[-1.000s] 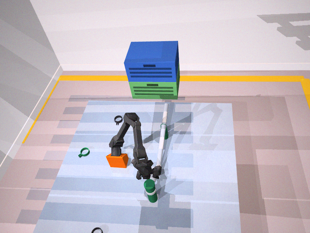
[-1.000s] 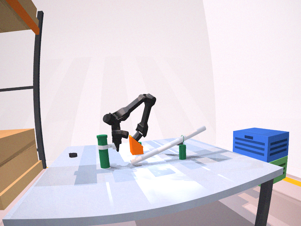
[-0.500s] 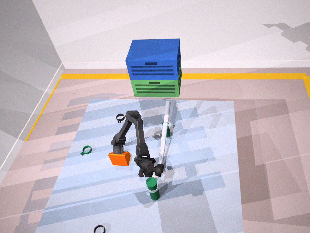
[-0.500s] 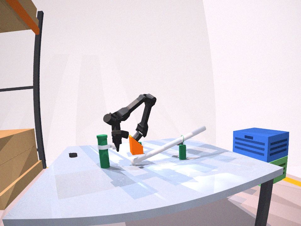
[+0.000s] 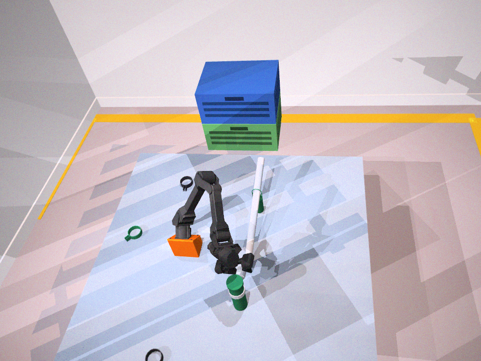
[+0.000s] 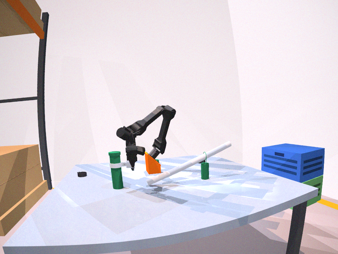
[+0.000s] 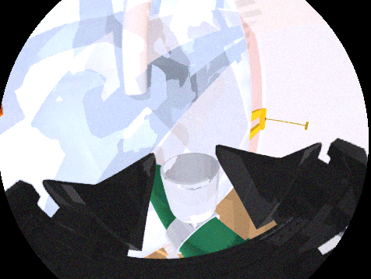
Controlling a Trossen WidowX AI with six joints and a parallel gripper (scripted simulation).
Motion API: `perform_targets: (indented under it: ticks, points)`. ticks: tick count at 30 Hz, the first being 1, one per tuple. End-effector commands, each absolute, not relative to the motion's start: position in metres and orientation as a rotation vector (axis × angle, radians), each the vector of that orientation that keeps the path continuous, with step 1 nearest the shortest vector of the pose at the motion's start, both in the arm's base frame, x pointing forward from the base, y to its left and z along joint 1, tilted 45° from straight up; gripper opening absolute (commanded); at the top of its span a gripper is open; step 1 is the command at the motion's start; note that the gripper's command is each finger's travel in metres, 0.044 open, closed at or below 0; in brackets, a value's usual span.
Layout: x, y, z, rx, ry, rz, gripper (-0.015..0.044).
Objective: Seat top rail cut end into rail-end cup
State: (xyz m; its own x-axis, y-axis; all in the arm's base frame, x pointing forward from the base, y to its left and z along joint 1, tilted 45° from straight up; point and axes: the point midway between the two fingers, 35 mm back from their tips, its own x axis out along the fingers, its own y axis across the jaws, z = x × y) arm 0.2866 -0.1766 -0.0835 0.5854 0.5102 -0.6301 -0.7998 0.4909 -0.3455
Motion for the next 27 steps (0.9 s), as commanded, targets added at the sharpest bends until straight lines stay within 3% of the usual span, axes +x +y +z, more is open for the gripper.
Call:
perform_targets:
  ticks: [1,2,15,27]
  points:
    - [0.288,-0.178,-0.069,-0.676,0.482,0.834,0.0420]
    - [0.288,-0.178,-0.065,-0.676,0.481,0.835,0.0440]
    - [0.288,-0.177,-0.035,-0.664,0.487,0.831,0.0440]
    - [0.284,-0.165,0.073,0.358,0.830,0.464,0.0440]
